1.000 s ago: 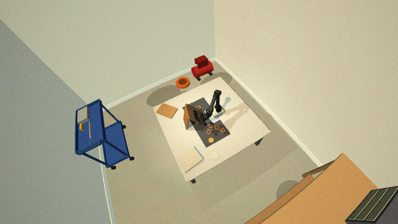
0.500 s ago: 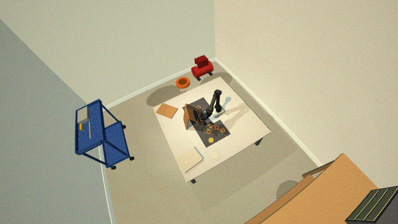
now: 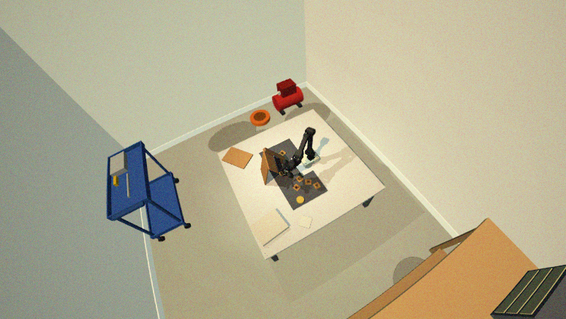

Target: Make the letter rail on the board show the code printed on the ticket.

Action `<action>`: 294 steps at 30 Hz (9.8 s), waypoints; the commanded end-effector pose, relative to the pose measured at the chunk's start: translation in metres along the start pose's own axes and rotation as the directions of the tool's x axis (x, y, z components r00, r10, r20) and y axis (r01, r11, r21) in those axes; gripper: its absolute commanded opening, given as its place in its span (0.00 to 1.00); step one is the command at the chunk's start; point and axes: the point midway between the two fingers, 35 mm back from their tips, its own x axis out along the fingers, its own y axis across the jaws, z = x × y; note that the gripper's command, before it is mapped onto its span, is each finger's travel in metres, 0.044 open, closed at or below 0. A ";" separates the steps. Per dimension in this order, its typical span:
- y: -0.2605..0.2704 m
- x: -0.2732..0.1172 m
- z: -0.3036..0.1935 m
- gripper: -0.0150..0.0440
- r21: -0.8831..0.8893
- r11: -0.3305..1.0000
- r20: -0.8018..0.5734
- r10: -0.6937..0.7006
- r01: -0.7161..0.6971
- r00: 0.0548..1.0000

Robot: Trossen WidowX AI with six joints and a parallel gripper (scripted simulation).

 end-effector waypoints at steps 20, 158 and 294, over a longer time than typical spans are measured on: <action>-0.012 0.000 -0.001 0.25 -0.003 1.000 0.001 0.001 -0.001 1.000; -0.086 0.000 0.000 0.25 -0.009 1.000 0.002 -0.003 0.003 1.000; -0.149 0.000 0.001 0.25 -0.015 1.000 0.003 -0.007 0.007 1.000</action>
